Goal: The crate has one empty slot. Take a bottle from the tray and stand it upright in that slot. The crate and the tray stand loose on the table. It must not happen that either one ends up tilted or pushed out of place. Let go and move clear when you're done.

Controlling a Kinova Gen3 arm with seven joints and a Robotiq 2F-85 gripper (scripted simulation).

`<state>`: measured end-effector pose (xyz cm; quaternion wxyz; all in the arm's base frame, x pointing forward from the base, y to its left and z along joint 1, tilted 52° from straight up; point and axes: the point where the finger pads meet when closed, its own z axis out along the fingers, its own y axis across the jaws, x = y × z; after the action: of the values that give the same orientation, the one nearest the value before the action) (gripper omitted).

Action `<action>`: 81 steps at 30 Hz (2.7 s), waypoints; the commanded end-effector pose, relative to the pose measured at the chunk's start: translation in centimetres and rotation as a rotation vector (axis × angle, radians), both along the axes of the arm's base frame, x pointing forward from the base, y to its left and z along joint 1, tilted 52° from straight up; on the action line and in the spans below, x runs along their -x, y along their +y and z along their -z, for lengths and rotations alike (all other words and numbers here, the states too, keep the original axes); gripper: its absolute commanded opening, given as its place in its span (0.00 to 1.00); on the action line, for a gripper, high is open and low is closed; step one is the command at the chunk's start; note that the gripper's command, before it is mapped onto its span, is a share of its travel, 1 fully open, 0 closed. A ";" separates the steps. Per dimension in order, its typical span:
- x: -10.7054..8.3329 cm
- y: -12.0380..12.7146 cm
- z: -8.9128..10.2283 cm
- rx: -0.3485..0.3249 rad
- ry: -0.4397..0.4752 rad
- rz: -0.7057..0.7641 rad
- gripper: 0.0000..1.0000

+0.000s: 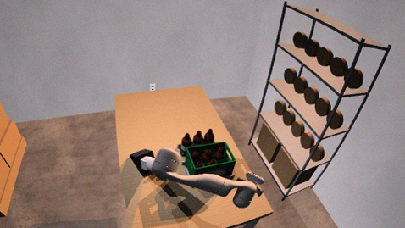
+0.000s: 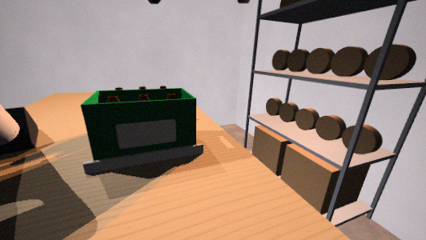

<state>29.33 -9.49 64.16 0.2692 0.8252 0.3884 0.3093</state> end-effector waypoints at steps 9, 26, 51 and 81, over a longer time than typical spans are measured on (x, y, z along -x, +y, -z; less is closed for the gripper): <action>0.0 0.1 -0.1 0.001 -0.001 -0.001 1.00; 0.0 1.2 0.2 0.010 0.001 0.004 1.00; -2.4 15.0 11.9 0.216 0.144 0.163 1.00; -3.4 14.8 33.1 0.509 0.446 0.473 1.00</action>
<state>32.72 5.48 31.46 0.4354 0.8439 0.3089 -0.0533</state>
